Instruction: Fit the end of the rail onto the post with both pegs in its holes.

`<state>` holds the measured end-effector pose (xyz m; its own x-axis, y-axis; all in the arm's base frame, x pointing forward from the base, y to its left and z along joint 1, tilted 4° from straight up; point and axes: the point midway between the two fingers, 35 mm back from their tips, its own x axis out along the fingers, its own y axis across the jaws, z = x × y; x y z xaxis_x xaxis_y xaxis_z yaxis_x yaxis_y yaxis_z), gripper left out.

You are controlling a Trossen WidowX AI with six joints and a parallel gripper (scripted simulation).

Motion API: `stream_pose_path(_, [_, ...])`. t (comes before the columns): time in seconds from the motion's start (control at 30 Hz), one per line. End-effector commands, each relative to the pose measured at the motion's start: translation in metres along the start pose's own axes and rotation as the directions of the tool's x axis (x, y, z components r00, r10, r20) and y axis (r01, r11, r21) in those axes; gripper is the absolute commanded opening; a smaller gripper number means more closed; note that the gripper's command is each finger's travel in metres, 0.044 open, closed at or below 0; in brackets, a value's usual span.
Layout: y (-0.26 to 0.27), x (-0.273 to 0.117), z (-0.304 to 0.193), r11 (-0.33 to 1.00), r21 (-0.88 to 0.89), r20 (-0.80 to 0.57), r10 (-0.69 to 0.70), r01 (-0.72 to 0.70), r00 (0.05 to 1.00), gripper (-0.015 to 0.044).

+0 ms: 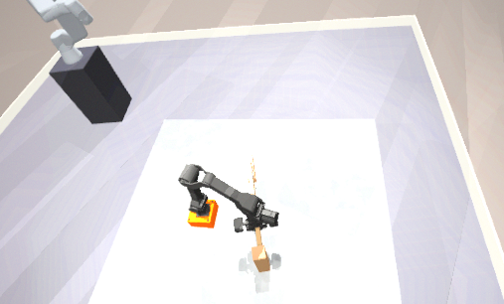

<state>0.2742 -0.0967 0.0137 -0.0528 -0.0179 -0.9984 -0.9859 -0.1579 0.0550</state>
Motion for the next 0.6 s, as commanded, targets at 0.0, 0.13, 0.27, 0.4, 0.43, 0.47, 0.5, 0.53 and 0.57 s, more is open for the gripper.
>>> stream_pose_path(0.0, [-0.0020, -0.0022, -0.0028, 1.000, -0.003, -0.005, -0.006, 0.006, 1.000, 0.0000])
stream_pose_path(0.13, [-0.0020, -0.0024, -0.0040, 1.000, -0.003, -0.005, -0.006, 0.006, 1.000, 0.0000])
stream_pose_path(0.27, [-0.0020, -0.0025, -0.0053, 1.000, -0.003, -0.005, -0.006, 0.006, 1.000, 0.0000])
stream_pose_path(0.4, [-0.0020, -0.0026, -0.0066, 1.000, -0.003, -0.005, -0.006, 0.006, 1.000, 0.0000])
stream_pose_path(0.43, [-0.0020, -0.0026, -0.0070, 1.000, -0.003, -0.005, -0.006, 0.006, 1.000, 0.0000])
stream_pose_path(0.47, [-0.0020, -0.0025, -0.0073, 1.000, -0.003, -0.005, -0.006, 0.006, 1.000, 0.0000])
stream_pose_path(0.5, [-0.0020, -0.0025, -0.0076, 1.000, -0.003, -0.005, -0.006, 0.006, 1.000, 0.0000])
stream_pose_path(0.53, [-0.0020, -0.0025, -0.0079, 1.000, -0.003, -0.005, -0.006, 0.006, 1.000, 0.0000])
stream_pose_path(0.57, [-0.0020, -0.0025, -0.0083, 1.000, -0.003, -0.005, -0.006, 0.006, 1.000, 0.0000])
